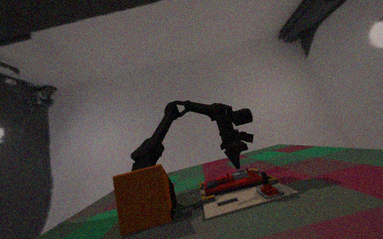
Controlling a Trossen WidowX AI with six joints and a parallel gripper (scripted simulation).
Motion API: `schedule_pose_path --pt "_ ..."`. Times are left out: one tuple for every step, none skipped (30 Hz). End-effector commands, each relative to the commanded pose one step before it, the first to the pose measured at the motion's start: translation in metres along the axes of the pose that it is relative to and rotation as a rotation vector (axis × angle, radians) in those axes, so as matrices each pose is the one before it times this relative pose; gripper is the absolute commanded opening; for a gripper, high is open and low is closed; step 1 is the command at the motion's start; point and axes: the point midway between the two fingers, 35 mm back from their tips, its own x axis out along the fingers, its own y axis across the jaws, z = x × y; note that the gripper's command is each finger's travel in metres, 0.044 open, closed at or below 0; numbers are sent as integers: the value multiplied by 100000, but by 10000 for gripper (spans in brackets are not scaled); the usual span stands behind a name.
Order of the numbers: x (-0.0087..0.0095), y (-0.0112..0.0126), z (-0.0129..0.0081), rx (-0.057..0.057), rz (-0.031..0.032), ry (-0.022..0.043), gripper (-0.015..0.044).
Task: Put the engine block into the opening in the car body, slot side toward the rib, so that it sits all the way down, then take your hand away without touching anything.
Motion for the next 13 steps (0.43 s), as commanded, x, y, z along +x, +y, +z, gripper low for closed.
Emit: schedule_pose_path --pt "36 77 -45 -598 101 258 0" --pt "0 0 0 0 0 0 0" --pt "0 0 0 0 0 0 0" --pt "-17 -38 22 301 -46 -127 0" --pt "17 38 -22 -301 47 127 0" --pt "0 0 0 0 0 0 0" --pt "0 0 0 0 0 0 0" --pt "0 0 0 0 0 0 0" --pt "0 0 0 0 0 0 0" --pt "0 0 0 0 0 0 0" --pt "0 0 0 0 0 0 0" --pt "0 0 0 0 0 0 0" --pt "0 0 0 0 0 0 26"
